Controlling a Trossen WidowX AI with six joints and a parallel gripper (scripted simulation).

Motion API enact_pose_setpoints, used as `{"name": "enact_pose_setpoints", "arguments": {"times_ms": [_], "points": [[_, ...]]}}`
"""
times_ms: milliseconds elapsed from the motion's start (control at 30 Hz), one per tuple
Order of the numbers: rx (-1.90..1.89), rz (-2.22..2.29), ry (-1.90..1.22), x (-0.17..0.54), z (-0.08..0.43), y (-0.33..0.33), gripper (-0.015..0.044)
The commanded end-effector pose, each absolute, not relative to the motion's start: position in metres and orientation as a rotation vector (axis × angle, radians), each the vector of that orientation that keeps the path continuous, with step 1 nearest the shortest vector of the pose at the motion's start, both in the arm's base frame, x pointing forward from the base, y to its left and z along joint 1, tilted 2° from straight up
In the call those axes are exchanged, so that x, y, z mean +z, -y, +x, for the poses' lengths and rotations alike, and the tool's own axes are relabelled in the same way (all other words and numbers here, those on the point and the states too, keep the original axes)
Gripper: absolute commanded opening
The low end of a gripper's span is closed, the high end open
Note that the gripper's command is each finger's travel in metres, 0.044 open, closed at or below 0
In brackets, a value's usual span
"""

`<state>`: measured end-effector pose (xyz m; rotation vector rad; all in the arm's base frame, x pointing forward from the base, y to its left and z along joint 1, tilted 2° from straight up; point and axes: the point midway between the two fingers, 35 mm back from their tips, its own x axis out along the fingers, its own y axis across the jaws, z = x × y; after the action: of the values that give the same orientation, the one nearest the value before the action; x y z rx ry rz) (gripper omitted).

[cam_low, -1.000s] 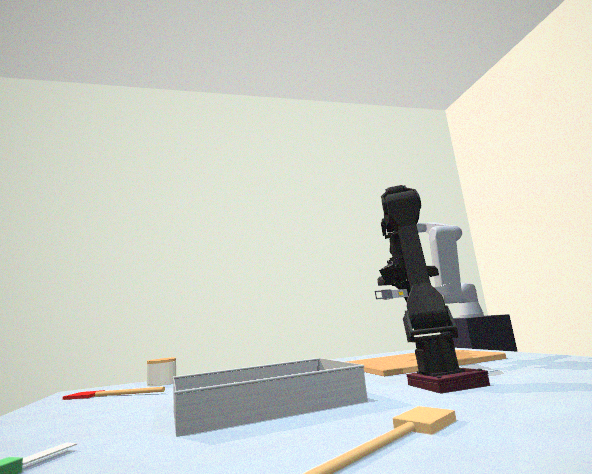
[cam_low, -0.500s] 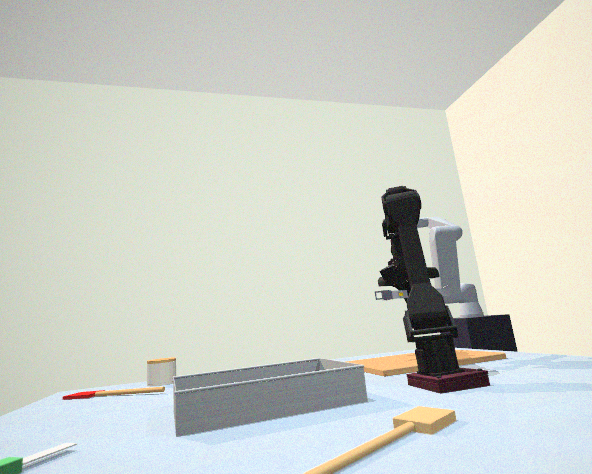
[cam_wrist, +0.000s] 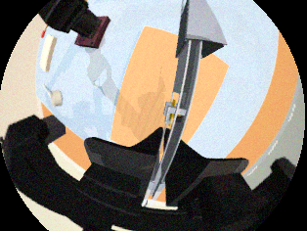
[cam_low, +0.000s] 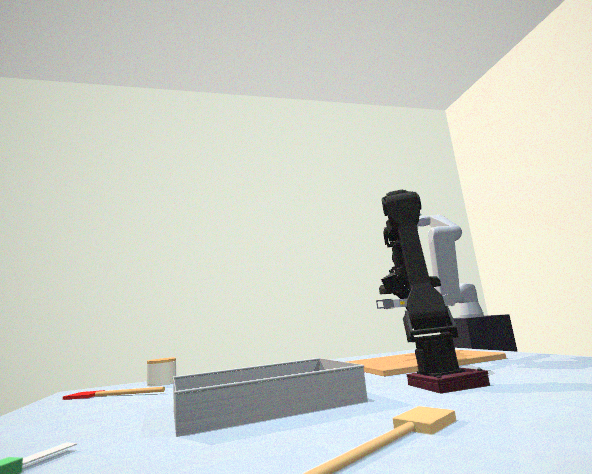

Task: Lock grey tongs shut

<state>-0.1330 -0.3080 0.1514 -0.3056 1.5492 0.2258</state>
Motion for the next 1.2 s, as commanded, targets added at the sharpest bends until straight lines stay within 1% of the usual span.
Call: {"name": "enact_pose_setpoints", "arguments": {"times_ms": [0,1167], "points": [[0.226,-0.312,-1.545,0.144,-0.132,0.309,-0.015],[0.228,-0.311,-1.546,0.086,-0.13,0.31,-0.015]]}}
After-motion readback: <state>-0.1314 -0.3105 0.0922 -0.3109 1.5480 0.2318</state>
